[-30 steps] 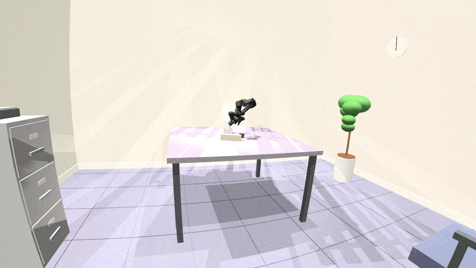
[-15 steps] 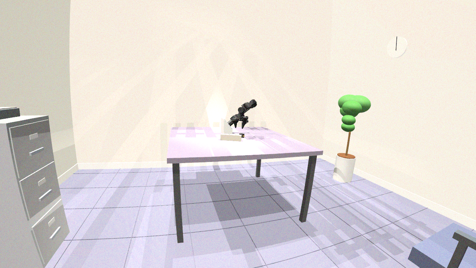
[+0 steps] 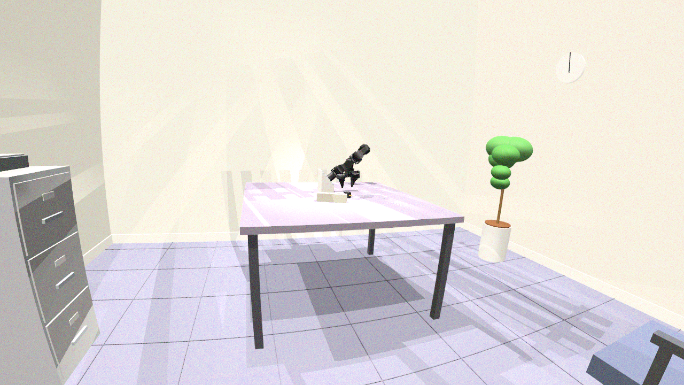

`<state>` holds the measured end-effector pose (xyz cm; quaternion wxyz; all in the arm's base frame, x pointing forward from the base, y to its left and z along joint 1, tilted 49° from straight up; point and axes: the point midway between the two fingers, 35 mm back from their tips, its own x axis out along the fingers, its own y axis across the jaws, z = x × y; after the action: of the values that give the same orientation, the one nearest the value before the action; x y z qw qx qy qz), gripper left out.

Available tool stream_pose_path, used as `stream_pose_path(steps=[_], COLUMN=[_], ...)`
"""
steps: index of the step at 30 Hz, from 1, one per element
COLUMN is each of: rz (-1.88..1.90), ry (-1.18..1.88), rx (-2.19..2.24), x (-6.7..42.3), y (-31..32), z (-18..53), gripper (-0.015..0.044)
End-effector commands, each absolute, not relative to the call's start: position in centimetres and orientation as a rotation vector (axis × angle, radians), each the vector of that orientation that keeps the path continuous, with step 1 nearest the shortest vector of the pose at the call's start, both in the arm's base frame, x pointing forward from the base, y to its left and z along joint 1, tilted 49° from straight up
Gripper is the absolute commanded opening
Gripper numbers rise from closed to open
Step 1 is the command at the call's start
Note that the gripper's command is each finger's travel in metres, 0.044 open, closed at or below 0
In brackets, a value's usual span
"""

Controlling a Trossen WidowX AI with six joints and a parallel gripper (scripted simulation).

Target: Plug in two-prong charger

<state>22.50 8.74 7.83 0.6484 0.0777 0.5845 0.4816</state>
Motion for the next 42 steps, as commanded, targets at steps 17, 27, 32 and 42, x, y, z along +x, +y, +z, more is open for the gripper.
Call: stream_pose_path(steps=[17, 27, 32, 42], rz=[1.105, 1.105, 1.105, 1.108], ry=[1.333, 1.333, 1.333, 1.332], rx=[0.181, 0.180, 0.181, 0.184], x=[22.1, 21.9, 21.8, 21.5], y=[10.8, 12.1, 12.7, 13.8], z=[6.3, 5.3, 4.8, 3.9], gripper=[0.0440, 0.0440, 0.0440, 0.0440])
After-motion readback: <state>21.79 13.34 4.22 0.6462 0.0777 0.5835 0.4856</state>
